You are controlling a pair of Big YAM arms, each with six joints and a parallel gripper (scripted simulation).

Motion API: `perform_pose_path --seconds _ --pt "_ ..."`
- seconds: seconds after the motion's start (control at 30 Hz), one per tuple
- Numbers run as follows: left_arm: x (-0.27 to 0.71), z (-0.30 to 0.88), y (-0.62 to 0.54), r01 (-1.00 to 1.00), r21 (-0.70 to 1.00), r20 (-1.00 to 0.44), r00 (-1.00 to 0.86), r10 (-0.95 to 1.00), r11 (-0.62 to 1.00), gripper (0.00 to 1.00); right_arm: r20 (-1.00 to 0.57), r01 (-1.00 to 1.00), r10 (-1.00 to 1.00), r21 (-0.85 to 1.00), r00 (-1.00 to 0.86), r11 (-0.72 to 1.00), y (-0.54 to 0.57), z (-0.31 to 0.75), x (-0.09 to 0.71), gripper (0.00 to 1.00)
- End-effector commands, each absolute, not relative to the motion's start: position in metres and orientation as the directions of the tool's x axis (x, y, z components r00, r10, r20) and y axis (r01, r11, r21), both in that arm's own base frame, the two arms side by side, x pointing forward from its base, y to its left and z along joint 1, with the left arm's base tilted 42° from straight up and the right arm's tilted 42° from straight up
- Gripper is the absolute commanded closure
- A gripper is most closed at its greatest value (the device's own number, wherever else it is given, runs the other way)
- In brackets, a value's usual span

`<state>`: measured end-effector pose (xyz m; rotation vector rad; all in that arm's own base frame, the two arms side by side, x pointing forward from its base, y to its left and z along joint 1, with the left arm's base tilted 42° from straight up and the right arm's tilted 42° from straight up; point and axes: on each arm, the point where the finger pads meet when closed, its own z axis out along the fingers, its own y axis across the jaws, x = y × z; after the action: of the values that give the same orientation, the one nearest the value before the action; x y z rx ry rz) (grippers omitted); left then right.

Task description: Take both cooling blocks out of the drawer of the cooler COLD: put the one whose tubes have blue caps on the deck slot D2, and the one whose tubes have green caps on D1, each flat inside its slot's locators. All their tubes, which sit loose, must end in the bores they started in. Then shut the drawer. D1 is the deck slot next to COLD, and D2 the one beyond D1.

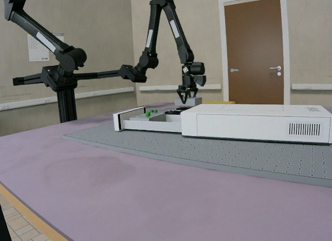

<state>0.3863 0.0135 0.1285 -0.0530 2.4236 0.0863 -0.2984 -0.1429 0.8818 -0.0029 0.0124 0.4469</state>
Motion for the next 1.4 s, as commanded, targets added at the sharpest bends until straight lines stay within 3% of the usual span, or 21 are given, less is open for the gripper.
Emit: perform_pose_path --seconds 0.0,1.37 --pt "0.395 0.147 0.016 -0.061 0.051 -0.699 -0.715 -0.008 0.997 1.0 0.005 -0.431 0.431 -0.001 0.902 0.902 -0.148 0.883 -0.309 1.0" --pt "0.397 0.15 0.015 -0.059 0.049 -0.71 -0.704 -0.007 0.997 1.0 0.005 -0.431 0.431 -0.001 0.902 0.902 -0.148 0.883 -0.309 1.0"
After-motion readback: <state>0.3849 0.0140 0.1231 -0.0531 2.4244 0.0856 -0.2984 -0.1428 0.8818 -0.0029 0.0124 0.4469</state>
